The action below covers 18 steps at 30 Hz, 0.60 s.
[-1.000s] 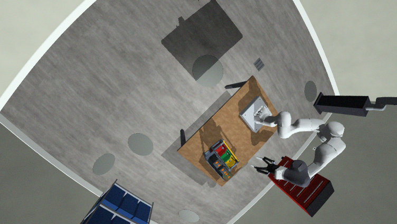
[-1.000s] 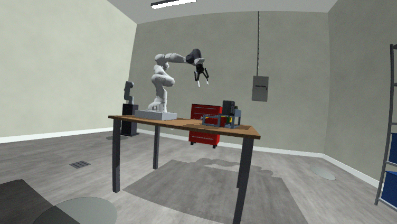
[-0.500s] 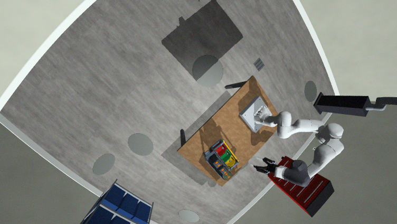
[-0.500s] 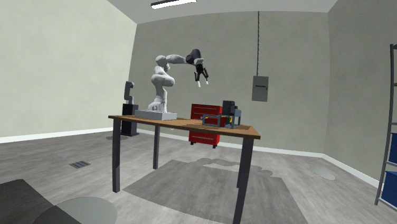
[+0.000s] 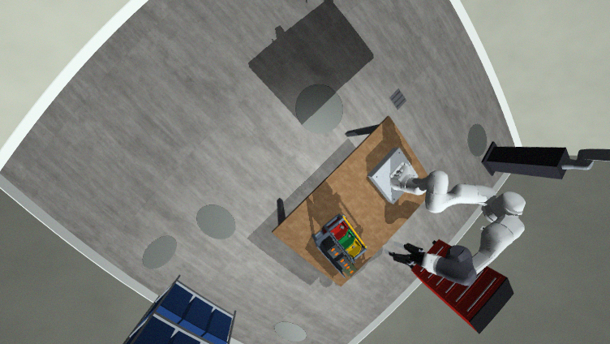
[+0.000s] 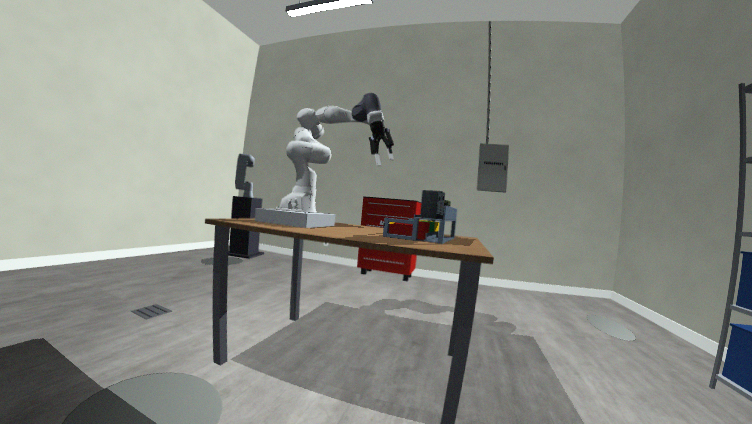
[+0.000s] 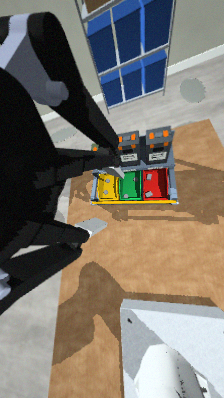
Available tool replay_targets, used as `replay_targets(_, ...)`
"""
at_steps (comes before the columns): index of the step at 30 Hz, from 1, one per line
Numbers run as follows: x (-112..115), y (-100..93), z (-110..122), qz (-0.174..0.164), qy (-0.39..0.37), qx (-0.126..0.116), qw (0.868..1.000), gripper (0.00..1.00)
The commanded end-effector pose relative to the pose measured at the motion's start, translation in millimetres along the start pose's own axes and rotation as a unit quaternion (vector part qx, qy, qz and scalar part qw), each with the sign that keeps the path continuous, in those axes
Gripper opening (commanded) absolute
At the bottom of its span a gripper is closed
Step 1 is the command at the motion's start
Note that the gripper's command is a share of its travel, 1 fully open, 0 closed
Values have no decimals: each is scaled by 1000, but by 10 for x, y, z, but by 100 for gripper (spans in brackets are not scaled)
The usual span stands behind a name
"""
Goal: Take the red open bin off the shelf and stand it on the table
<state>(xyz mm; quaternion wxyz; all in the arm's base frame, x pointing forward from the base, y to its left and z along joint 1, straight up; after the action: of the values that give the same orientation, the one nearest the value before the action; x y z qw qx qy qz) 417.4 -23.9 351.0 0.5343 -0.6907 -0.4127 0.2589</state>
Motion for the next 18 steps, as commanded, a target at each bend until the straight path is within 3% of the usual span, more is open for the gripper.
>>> replay_targets(1, 2, 0, 3, 0, 26, -1, 1000, 57)
replay_targets(5, 9, 0, 16, -2, 130, -4, 992, 57)
replay_targets(18, -2, 2, 4, -2, 134, -7, 991, 57)
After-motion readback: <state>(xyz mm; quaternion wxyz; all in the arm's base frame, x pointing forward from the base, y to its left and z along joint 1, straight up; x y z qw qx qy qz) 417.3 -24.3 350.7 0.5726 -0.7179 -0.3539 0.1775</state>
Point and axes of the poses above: the point where the finger pads meet when closed, its own y axis out along the fingers, its own z axis across the jaws, x = y × z, the point moved 3 cm from there along -y, back along the fingers, and after that the axes turned 7 degrees about -y, right-handed, at the moved point
